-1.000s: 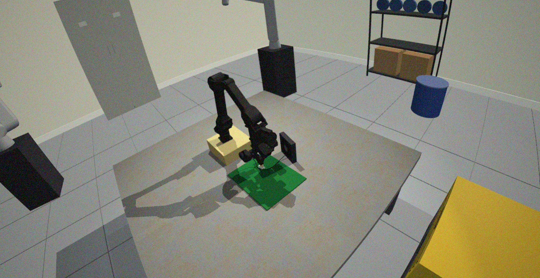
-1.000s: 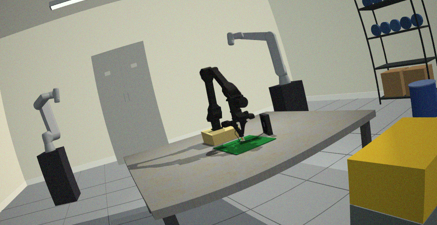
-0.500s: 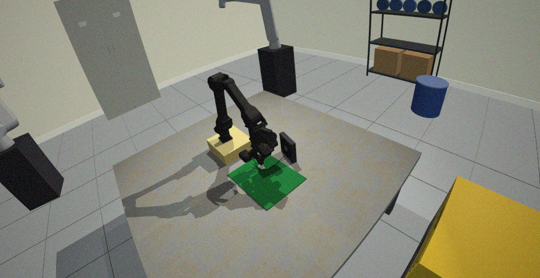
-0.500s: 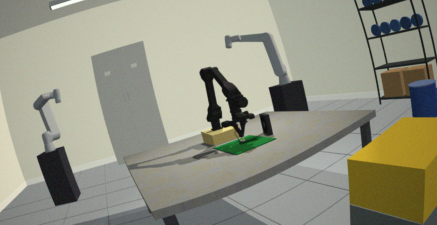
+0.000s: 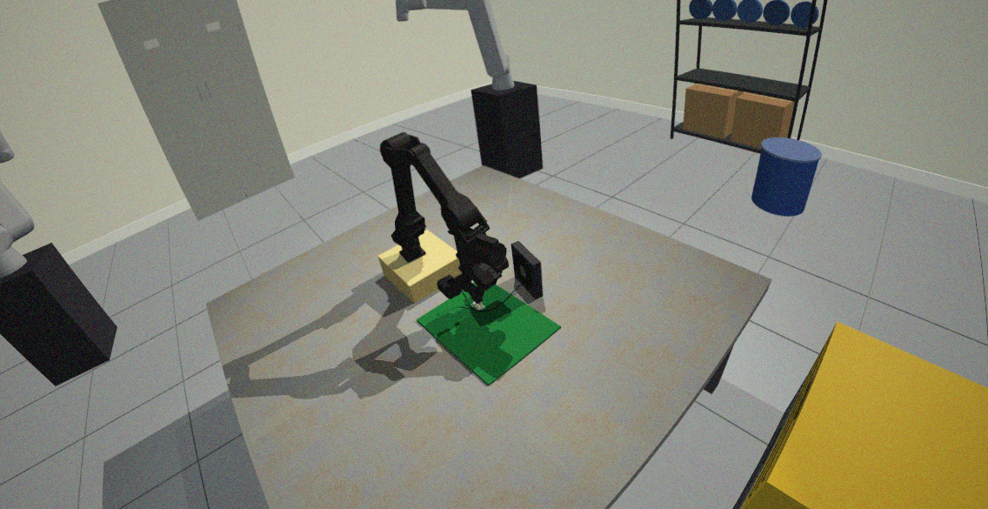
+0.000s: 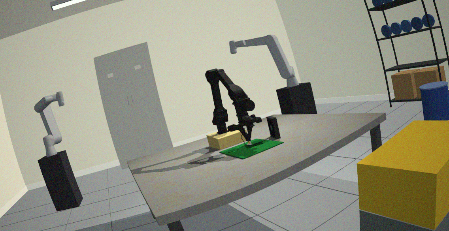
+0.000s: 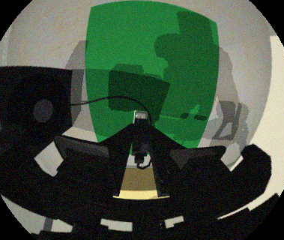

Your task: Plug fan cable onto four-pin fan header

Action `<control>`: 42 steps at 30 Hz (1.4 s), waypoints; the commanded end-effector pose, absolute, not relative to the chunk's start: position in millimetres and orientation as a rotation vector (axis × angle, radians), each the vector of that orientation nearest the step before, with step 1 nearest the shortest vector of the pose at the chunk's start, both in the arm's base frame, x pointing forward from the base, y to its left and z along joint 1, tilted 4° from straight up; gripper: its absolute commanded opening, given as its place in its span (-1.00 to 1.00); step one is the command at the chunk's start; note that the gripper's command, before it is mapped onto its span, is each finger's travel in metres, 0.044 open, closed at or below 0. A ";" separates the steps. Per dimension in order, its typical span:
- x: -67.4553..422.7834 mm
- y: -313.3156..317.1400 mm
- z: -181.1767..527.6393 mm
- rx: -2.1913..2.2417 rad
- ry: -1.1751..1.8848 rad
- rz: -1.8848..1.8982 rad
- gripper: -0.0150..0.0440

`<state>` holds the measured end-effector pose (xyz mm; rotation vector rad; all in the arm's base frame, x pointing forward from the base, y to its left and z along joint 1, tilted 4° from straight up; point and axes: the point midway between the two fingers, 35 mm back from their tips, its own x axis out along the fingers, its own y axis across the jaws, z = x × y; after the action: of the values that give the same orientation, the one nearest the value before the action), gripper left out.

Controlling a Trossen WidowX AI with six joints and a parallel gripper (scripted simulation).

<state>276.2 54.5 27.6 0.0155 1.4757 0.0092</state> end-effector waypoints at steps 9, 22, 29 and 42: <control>276.7 53.9 24.5 0.009 1.473 0.009 -0.49; 277.2 53.9 19.6 0.009 1.473 0.008 -0.49; 277.7 54.0 14.4 0.010 1.474 0.008 -0.49; 278.0 54.3 10.0 0.014 1.474 0.007 -0.31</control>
<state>277.8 54.3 9.5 0.0134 1.4751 0.0070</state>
